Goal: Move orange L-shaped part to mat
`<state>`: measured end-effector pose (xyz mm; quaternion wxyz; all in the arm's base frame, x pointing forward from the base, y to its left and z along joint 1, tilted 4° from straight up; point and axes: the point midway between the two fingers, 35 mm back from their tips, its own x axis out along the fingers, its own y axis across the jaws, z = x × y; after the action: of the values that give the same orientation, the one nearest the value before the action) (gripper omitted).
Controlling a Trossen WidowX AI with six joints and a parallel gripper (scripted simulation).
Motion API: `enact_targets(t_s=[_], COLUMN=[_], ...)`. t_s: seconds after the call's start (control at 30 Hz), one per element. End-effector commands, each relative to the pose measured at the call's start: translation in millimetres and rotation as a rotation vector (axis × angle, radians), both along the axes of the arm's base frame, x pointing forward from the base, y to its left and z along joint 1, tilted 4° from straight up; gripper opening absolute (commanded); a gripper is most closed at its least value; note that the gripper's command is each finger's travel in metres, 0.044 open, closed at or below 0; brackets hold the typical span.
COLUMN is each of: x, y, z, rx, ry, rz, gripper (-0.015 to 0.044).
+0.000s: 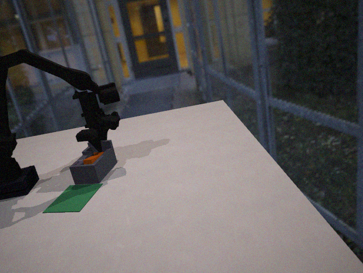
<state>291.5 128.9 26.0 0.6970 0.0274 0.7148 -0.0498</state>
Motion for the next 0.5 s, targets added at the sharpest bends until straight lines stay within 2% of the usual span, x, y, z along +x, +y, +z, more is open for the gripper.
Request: enact_targets(t_s=[0.0,0.47], x=[-3,-4], y=[-2,-3], z=[-8,-22], rx=[-0.006,-0.006], ry=[0.009,0.009], rz=[0.003,0.003], gripper=[0.0180,0.0180])
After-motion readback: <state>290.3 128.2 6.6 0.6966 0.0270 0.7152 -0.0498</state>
